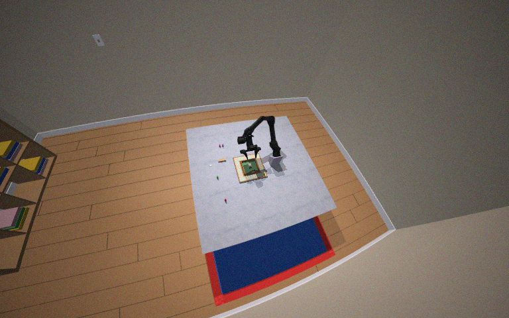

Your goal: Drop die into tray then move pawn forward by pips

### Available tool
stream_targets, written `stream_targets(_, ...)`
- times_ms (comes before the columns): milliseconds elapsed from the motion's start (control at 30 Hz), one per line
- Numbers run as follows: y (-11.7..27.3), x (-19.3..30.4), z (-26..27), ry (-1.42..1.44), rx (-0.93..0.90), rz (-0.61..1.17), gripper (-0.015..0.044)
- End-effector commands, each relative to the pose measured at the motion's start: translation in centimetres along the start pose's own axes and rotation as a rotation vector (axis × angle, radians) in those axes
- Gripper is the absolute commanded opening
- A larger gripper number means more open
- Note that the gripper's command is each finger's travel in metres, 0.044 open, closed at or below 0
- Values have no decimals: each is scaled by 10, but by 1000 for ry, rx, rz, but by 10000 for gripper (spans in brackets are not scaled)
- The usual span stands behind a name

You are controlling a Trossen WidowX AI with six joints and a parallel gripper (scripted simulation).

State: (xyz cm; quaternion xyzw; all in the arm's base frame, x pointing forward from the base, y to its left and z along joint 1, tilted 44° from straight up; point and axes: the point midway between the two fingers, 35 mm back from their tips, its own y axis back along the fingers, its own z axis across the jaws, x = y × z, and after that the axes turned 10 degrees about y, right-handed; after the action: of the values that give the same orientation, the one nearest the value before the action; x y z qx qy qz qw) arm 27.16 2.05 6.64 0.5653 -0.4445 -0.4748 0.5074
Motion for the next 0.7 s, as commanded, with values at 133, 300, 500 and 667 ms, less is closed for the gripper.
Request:
stream_targets(133, -27, 10, 7, -54, -145, 344, 440)
stream_targets(300, -46, 20, 3, -17, -149, 816, 440)
stream_targets(500, -46, 17, 5, -18, -162, 740, 440)
stream_targets(667, -64, 1, 13, -271, -61, 760, 309)
